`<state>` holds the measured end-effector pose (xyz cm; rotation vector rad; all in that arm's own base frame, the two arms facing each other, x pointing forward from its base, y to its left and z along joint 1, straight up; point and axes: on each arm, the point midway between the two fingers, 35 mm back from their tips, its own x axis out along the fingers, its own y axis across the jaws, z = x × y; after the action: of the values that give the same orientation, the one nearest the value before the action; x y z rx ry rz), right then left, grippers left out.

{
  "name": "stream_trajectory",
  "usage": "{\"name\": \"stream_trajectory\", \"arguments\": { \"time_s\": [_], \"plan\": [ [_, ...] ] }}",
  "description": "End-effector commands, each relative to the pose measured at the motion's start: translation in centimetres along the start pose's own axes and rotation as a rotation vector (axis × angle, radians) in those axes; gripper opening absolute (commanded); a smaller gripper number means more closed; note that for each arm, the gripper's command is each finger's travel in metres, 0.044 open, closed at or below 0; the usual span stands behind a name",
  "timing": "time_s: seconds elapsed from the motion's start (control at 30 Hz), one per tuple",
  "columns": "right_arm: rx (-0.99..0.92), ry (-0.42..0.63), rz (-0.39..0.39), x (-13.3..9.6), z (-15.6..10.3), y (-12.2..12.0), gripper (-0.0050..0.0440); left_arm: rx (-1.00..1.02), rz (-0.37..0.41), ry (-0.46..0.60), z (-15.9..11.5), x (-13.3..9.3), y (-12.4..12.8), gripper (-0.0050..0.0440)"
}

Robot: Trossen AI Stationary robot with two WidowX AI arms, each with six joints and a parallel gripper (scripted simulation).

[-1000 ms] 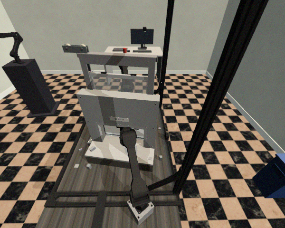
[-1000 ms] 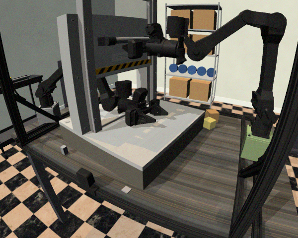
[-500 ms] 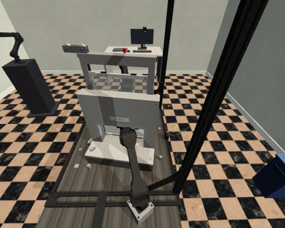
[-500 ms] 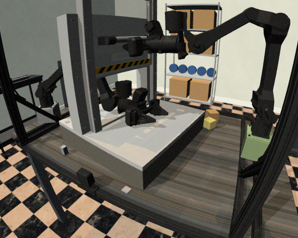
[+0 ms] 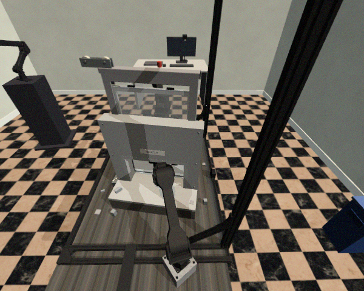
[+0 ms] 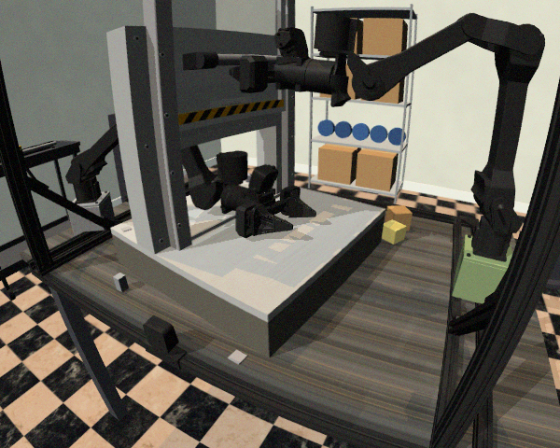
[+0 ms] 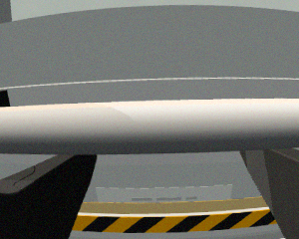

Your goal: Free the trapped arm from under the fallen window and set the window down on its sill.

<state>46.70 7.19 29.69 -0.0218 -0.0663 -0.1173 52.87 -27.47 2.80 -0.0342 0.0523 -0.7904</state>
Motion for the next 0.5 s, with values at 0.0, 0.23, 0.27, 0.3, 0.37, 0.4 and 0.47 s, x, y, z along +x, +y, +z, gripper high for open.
{"name": "stream_trajectory", "arguments": {
  "time_s": [0.0,0.23,0.27,0.3,0.37,0.4,0.47],
  "plan": [
    [0.018,-0.096,0.003,-0.11,2.96,-0.02,0.0400,-0.002,-0.001,0.001,0.01,0.02,-0.04,0.0400],
    [0.018,-0.037,0.003,-0.02,2.91,-0.02,0.0400,-0.002,-0.001,0.001,0.01,0.02,-0.04,0.0400],
    [0.018,-0.037,0.003,0.00,2.87,-0.02,0.0400,-0.002,-0.001,0.001,0.01,0.02,-0.04,0.0400],
    [0.018,-0.037,0.003,0.00,2.87,-0.02,0.0400,-0.002,-0.001,0.001,0.01,0.02,-0.04,0.0400],
    [0.018,-0.037,0.003,0.03,2.86,-0.02,0.0400,-0.002,-0.001,0.001,0.01,0.02,-0.04,0.0400],
    [0.018,-0.037,0.003,0.03,2.86,-0.02,0.0400,0.000,-0.001,0.000,0.09,-0.11,-0.03,0.0400],
    [0.018,-0.037,0.003,0.03,2.86,-0.02,0.0400,0.010,-0.001,-0.007,0.46,-0.75,0.01,0.0400]
  ]
}}
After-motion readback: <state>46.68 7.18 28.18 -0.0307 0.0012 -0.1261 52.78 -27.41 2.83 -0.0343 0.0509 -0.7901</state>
